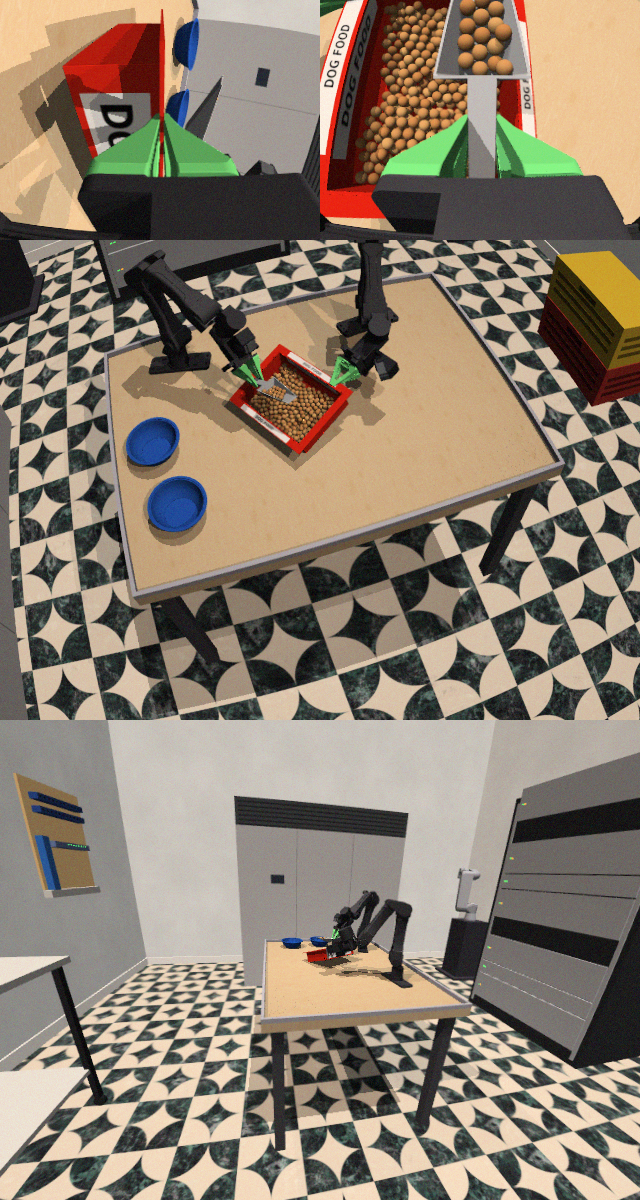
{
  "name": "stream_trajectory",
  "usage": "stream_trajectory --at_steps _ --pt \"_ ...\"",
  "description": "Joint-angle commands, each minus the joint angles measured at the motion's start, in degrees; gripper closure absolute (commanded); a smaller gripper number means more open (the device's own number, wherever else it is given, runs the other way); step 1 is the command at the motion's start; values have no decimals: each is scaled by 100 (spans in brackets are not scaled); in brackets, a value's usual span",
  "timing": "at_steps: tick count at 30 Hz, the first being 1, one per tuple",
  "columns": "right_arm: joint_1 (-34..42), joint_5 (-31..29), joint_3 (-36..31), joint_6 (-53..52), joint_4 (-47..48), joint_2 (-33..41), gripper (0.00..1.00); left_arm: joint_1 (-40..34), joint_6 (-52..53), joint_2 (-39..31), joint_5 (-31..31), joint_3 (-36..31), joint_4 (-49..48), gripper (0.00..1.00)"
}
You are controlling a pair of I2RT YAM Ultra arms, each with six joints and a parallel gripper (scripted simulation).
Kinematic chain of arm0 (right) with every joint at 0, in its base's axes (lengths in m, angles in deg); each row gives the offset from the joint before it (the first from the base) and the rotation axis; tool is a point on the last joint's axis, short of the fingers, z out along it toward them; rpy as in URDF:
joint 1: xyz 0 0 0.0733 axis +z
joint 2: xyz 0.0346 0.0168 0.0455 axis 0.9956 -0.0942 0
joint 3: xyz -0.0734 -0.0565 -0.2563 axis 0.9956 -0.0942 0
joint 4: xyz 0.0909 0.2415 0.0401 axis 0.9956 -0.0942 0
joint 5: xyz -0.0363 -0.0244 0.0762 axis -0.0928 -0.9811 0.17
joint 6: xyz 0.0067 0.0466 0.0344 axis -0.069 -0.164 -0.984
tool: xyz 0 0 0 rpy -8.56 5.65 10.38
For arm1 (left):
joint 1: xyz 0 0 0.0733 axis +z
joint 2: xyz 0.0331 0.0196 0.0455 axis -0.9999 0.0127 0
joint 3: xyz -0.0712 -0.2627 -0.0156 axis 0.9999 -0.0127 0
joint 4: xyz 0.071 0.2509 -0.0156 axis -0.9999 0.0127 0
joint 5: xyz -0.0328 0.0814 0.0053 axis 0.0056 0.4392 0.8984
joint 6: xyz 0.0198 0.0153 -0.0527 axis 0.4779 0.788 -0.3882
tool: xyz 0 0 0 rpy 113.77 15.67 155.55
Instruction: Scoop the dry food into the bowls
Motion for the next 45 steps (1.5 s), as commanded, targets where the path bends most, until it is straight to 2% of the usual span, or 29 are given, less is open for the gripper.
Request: stream_trajectory --at_steps 1,4,6,16,18,30,32,45 --pt "-123 -89 231 46 -57 285 100 21 82 -297 -49 230 -255 100" --pt "-283 43 193 86 -172 364 100 21 82 -297 -49 230 -255 100" --pt "-442 73 -158 100 -300 471 100 21 82 -297 -49 229 -255 100" --pt "-1202 235 -175 236 -849 1116 100 21 82 -297 -49 230 -255 100" --pt "-1370 255 -405 236 -945 1236 100 21 82 -297 -49 229 -255 100" --pt "-2593 430 -621 405 -1811 2240 100 21 82 -297 -49 230 -255 100" --pt "-2593 430 -621 405 -1811 2240 100 21 82 -297 -49 230 -255 100" --pt "-4066 635 -1003 586 -2847 3440 100 21 82 -297 -49 229 -255 100"
